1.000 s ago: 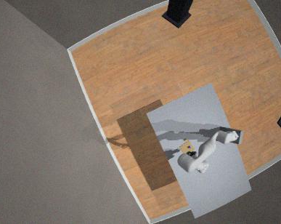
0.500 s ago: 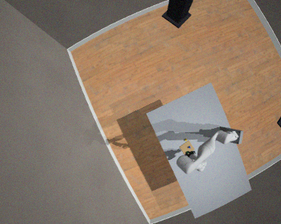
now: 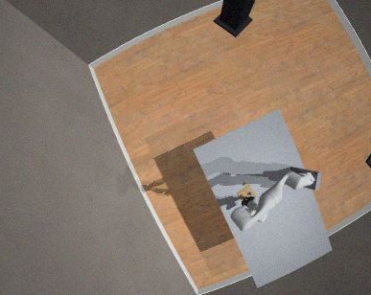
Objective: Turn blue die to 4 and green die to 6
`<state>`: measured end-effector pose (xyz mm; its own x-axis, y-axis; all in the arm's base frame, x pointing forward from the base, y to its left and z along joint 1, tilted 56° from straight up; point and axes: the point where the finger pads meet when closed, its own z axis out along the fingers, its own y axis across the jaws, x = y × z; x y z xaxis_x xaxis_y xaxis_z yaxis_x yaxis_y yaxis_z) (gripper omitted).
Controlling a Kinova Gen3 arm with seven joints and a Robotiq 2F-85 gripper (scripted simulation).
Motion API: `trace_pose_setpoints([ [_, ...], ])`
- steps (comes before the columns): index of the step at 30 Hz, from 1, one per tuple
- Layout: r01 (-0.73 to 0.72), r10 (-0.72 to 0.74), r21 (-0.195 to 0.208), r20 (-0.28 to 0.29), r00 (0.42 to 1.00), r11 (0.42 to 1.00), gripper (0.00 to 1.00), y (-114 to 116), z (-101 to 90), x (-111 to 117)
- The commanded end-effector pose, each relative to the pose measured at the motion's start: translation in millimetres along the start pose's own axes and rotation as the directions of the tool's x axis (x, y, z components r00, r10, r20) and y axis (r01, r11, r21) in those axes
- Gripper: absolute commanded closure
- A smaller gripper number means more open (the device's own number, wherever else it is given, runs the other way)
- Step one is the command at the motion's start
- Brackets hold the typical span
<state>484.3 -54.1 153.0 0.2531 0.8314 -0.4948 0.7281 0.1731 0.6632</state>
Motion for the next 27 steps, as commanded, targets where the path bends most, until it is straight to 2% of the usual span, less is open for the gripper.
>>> trace_pose_setpoints([
  [1,0.002,-0.002,0.010,0.009,1.000,1.000,0.85,-4.5,9.1,-2.5],
  [27,0.002,-0.002,0.010,0.009,1.000,1.000,0.85,-4.5,13.9,-2.5],
])
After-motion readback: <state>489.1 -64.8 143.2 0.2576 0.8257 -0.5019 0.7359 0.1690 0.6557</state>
